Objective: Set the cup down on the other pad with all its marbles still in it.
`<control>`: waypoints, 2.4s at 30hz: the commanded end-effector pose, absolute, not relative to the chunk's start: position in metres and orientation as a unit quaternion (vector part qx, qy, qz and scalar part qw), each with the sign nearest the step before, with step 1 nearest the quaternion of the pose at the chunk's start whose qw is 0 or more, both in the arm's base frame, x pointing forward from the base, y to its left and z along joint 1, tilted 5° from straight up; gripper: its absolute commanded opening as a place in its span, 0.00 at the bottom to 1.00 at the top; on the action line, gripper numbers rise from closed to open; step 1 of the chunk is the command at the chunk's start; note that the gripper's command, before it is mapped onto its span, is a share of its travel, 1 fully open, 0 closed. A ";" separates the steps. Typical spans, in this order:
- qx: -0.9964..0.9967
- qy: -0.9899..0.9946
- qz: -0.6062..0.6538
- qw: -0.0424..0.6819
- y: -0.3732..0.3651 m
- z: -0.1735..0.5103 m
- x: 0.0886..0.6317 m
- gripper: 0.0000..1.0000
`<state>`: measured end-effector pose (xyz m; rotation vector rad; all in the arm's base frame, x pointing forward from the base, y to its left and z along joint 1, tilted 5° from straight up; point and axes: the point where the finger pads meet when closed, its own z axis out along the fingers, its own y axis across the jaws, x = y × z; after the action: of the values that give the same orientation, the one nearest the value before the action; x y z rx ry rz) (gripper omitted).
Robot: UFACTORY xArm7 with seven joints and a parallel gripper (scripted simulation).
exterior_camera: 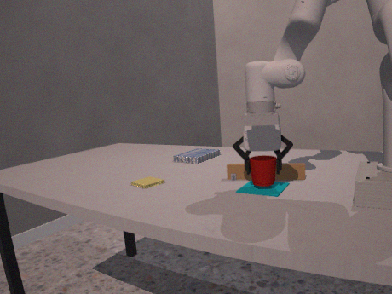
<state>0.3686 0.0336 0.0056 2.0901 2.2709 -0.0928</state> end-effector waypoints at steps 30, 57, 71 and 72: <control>0.677 0.735 -0.029 0.028 0.033 -0.003 0.370 0.85; 0.677 0.735 -0.029 0.028 0.033 -0.003 0.370 1.00; 0.677 0.735 -0.029 0.028 0.033 -0.003 0.370 1.00; 0.677 0.735 -0.029 0.028 0.033 -0.003 0.370 1.00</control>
<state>0.3685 0.0328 -0.0036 2.0902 2.2710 -0.0929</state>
